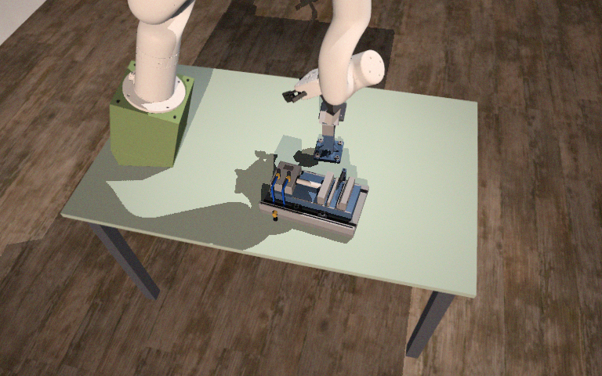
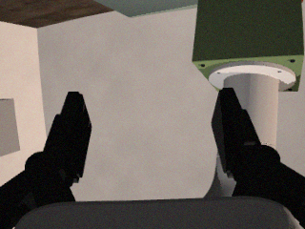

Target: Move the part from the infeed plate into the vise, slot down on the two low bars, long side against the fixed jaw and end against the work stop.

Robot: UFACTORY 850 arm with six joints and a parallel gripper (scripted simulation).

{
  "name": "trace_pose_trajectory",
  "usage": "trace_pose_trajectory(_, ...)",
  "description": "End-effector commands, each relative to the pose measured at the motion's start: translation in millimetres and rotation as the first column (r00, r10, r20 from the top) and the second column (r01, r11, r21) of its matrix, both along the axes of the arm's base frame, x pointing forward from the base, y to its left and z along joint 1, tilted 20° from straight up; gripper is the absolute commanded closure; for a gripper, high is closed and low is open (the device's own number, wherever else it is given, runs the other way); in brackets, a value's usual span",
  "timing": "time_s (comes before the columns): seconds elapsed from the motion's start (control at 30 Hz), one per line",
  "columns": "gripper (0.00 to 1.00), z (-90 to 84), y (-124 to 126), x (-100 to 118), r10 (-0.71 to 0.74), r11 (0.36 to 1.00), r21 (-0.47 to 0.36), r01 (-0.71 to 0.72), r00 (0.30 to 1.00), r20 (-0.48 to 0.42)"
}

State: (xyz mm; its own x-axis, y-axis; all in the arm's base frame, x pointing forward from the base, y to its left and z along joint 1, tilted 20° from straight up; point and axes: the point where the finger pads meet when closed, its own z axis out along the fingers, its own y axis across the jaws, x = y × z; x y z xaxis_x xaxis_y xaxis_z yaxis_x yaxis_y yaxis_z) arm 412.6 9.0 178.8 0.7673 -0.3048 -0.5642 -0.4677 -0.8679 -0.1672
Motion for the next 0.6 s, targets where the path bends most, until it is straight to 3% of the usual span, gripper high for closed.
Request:
trace_pose_trajectory(0.0,0.11,3.3,-6.6,9.0,-0.166,0.985,0.048,0.165,0.986,0.001)
trace_pose_trajectory(0.3,0.11,7.7,-18.3,22.6,-0.346,0.934,0.096,0.345,0.938,-0.006)
trace_pose_trajectory(0.57,0.11,14.2,-38.2,41.1,-0.544,0.828,0.152,0.541,0.839,-0.022)
